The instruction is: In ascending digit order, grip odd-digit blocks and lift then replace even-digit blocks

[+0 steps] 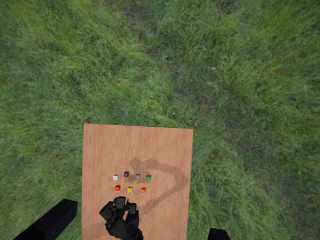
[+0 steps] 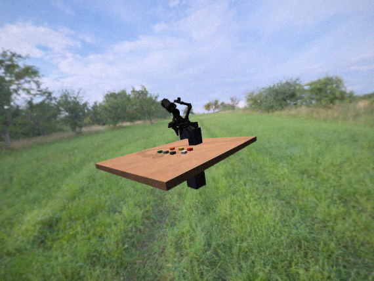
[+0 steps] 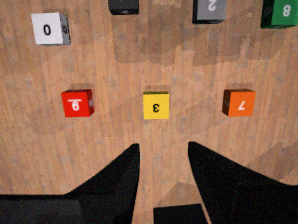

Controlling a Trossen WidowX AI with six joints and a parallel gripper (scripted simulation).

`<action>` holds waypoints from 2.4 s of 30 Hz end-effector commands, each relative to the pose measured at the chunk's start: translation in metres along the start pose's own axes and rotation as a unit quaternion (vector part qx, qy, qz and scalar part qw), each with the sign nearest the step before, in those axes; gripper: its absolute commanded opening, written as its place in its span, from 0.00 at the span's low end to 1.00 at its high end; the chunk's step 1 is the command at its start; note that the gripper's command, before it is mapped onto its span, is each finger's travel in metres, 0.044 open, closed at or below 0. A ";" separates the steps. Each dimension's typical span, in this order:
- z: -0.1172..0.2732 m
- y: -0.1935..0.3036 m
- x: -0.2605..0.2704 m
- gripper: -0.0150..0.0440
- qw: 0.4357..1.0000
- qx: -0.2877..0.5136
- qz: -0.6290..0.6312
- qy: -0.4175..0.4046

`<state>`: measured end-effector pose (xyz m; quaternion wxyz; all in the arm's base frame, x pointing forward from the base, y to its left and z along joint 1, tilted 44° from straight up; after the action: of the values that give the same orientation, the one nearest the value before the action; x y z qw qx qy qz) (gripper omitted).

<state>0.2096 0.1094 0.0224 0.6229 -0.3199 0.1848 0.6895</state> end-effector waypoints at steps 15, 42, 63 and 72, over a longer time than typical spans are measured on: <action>0.014 -0.056 0.021 0.46 1.000 0.004 -0.005 -0.002; -0.074 -0.130 0.045 0.93 1.000 0.001 -0.008 0.001; -0.107 -0.130 0.044 0.93 1.000 0.001 -0.008 0.001; -0.111 -0.129 0.044 0.75 1.000 0.001 -0.008 0.002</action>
<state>0.3604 0.0930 -0.0672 0.6315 -0.3210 0.1790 0.6827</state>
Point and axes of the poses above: the point midway between the two fingers, 35 mm back from their tips, its own z axis back along the fingers, its own x axis across the jaws, y = z × x, the point moved 1 cm from there along z, back along the fingers, and after that the axes turned 6 degrees about -z, right-handed, at the moved point
